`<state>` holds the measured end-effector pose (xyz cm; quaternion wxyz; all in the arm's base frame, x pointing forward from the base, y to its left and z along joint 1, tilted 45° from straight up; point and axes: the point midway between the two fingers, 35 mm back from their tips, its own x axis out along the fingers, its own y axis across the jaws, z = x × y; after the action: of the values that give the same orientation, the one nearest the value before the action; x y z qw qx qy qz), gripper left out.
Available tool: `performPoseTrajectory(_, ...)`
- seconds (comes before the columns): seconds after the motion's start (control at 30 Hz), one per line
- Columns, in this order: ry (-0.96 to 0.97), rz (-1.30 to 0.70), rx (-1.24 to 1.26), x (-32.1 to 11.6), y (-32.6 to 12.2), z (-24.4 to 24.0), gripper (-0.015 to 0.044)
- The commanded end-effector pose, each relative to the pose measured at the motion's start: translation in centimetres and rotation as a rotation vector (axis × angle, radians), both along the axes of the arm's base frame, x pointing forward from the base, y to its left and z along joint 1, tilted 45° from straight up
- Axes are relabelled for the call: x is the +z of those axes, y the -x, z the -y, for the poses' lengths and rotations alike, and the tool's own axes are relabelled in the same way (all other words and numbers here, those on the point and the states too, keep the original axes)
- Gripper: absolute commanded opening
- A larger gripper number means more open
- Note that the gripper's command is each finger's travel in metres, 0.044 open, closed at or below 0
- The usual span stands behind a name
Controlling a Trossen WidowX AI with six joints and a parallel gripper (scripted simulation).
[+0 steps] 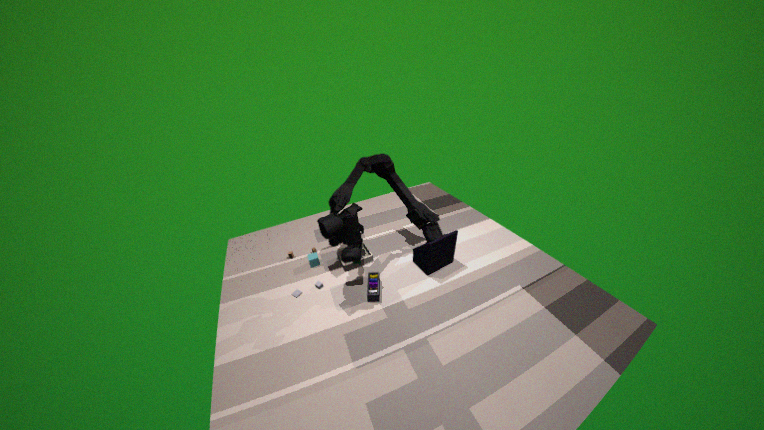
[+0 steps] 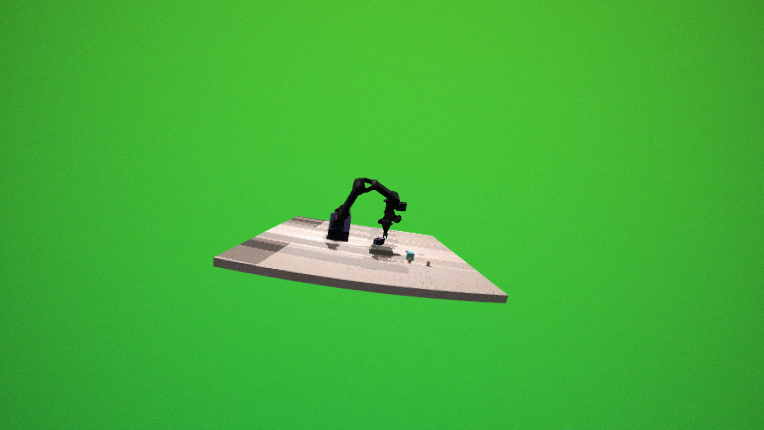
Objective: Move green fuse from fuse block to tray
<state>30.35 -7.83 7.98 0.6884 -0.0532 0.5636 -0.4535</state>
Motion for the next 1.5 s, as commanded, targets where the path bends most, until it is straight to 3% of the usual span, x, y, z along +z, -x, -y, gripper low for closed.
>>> performPoseTrajectory(0.0,0.006,0.0,0.0,2.1,0.7,2.1,0.0)
performPoseTrajectory(0.43,0.036,-0.004,-0.006,7.7,4.0,7.4,0.0)
performPoseTrajectory(1.47,0.038,-0.003,-0.006,4.9,4.3,10.2,0.0)
